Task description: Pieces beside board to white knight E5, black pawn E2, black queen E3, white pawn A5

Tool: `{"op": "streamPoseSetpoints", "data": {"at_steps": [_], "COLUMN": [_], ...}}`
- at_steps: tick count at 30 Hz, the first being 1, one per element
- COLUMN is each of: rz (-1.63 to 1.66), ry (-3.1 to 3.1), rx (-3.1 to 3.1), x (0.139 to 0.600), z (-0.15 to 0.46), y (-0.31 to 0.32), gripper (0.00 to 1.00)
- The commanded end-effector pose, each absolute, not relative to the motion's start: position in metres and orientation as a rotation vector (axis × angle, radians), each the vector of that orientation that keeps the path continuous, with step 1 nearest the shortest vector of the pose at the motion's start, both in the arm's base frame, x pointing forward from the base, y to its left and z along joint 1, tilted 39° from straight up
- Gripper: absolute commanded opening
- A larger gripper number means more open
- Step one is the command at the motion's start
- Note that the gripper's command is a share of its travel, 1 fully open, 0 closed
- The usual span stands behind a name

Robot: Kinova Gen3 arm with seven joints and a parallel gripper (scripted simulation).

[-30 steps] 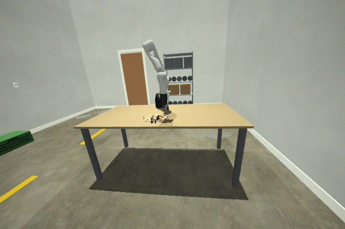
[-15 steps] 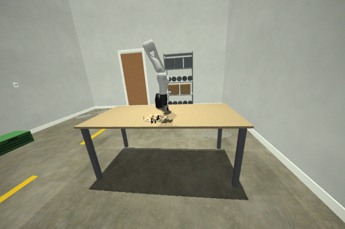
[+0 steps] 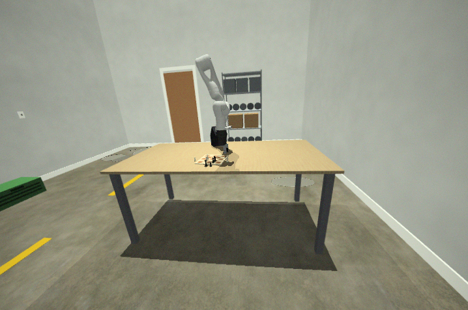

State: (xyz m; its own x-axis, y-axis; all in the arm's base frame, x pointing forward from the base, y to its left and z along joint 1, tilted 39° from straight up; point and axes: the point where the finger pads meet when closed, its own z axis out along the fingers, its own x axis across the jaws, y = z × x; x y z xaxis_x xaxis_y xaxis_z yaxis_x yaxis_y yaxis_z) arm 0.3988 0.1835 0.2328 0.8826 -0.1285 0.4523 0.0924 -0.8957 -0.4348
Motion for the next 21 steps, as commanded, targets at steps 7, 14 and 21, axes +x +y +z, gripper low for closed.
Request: {"op": "streamPoseSetpoints", "data": {"at_steps": [7, 14, 21], "rz": [-0.664, -0.664, -0.664], "ry": [0.007, 0.007, 0.007], "rx": [-2.6, -2.6, -2.6], "x": [0.402, 0.405, 0.408], "z": [0.222, 0.217, 0.213], "y": [0.194, 0.197, 0.199], "gripper": [0.73, 0.73, 0.73]}}
